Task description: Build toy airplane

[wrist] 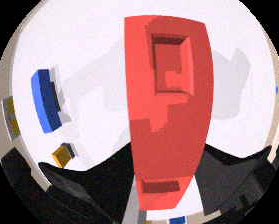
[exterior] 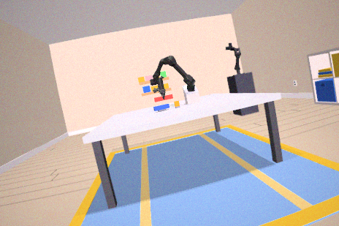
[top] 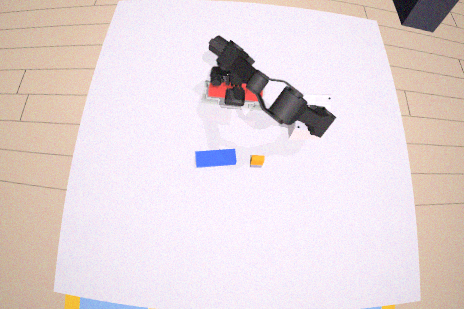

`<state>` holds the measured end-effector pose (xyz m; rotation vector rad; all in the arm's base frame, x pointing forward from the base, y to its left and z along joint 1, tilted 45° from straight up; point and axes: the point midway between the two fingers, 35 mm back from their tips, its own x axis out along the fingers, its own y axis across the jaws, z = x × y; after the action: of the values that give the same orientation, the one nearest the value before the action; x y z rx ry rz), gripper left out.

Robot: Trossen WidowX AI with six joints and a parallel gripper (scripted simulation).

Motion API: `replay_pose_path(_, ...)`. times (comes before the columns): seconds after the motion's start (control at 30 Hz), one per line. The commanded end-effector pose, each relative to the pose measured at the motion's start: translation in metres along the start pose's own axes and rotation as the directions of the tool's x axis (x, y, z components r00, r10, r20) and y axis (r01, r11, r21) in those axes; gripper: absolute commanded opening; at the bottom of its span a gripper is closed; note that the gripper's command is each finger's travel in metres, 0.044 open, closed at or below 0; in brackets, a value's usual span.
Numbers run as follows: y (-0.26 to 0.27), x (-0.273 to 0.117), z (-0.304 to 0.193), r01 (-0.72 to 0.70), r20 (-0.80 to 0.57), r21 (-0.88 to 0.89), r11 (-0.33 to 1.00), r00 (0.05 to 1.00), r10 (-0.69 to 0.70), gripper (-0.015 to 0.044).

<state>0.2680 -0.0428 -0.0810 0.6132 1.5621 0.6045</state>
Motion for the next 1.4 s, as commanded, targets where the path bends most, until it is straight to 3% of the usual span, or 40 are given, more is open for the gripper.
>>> replay_pose_path(0.0,-0.012,0.004,0.001,0.005,0.004,0.0,1.0,1.0,-0.005,0.0)
replay_pose_path(0.3,-0.033,0.017,-0.003,0.004,0.004,0.014,1.0,1.0,-0.004,0.0)
replay_pose_path(0.57,-0.033,0.017,-0.003,0.004,0.004,0.014,1.0,1.0,-0.004,0.0197)
replay_pose_path(1.37,-0.034,0.024,-0.001,0.004,0.004,0.014,1.0,1.0,-0.004,0.0197)
